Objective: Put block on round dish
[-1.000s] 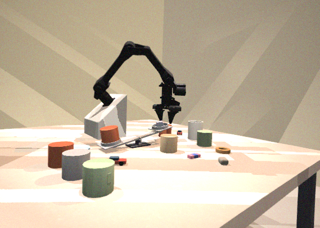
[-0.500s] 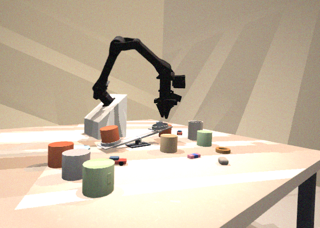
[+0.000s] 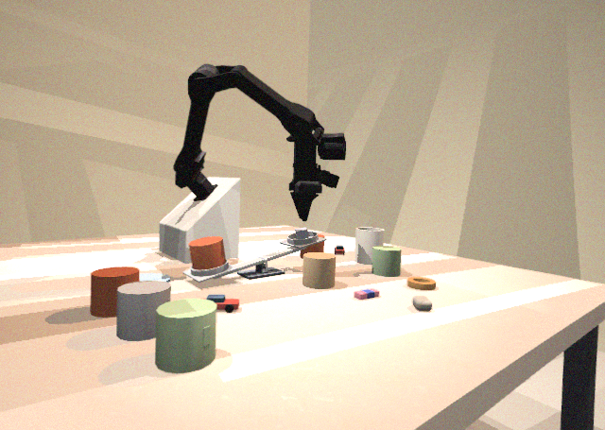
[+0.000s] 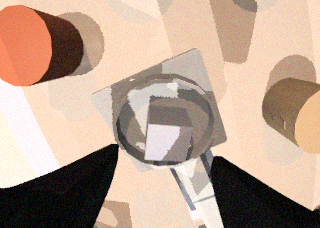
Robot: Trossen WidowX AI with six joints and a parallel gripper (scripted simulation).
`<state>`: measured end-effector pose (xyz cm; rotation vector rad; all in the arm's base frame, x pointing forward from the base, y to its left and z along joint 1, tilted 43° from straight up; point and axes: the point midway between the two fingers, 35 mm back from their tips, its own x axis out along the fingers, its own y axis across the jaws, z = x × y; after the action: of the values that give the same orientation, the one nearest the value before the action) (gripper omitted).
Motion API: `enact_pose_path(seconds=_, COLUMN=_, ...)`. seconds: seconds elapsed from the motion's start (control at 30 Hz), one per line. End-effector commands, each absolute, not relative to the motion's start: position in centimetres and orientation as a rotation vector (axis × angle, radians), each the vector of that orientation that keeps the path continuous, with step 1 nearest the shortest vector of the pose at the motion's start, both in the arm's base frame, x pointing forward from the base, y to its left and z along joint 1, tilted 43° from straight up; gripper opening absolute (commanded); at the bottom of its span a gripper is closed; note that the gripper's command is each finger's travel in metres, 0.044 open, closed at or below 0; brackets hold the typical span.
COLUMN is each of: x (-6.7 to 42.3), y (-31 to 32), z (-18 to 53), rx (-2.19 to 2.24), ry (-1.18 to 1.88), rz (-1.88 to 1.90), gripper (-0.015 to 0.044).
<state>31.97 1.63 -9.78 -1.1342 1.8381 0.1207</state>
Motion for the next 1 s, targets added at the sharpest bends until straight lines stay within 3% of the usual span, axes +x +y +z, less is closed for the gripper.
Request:
enact_pose_path(seconds=0.0, x=31.8, y=0.9, z=-10.2, rx=-1.139, ry=1.839, rz=0.117, gripper=0.0260)
enact_pose_path(seconds=0.87, x=31.3, y=-1.5, z=-13.0, rx=-1.140, ry=1.840, rz=0.115, gripper=0.0260)
enact_pose_path(seconds=0.97, x=31.3, y=-1.5, z=-13.0, rx=-1.140, ry=1.840, rz=0.115, gripper=0.0181)
